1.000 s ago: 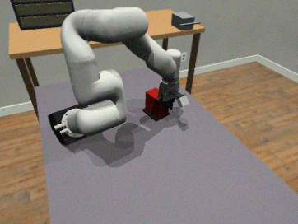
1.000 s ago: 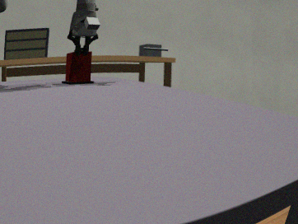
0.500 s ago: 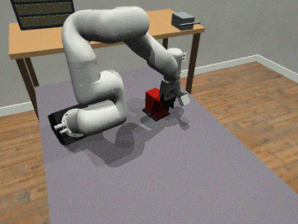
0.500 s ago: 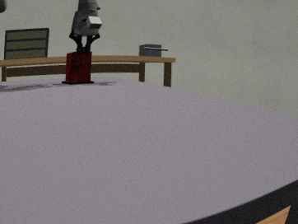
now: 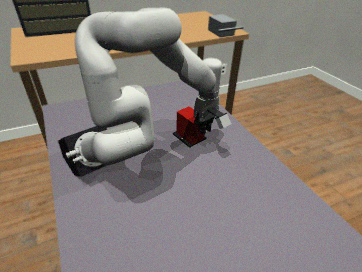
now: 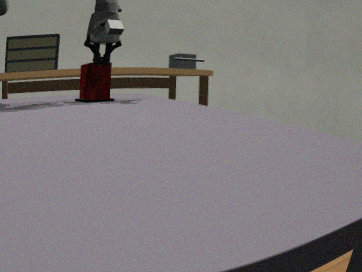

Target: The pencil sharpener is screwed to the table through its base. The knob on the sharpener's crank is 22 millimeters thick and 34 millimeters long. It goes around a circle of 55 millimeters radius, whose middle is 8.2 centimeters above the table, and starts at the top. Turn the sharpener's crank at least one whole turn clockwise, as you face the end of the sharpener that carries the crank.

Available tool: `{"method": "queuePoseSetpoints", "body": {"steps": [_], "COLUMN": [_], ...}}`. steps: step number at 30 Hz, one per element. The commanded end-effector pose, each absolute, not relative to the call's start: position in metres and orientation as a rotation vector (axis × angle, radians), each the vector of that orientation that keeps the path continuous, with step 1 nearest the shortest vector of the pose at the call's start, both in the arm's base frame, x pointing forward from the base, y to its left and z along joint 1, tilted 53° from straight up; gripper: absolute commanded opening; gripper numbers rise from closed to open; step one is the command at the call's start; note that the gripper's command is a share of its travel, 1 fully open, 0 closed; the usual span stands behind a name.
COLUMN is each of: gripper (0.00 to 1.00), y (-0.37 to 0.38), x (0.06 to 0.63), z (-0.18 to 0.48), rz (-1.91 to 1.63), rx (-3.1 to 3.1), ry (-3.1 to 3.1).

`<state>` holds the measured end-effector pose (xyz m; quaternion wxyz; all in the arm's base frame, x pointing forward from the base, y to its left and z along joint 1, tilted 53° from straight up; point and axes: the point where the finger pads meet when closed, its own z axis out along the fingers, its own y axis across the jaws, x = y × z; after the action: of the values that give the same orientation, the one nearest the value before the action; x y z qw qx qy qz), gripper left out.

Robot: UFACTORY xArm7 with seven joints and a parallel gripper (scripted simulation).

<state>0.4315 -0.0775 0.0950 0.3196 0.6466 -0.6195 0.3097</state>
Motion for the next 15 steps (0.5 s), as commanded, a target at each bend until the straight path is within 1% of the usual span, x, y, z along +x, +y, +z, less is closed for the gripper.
{"method": "queuePoseSetpoints", "body": {"steps": [1,15], "gripper": [0.0,0.0], "y": [-0.075,-0.071], "x": [0.436,0.455], "z": [0.096,0.098], "rz": [0.818,0.818], "rx": [1.704,1.704], "ry": [-1.628,-1.628]}}
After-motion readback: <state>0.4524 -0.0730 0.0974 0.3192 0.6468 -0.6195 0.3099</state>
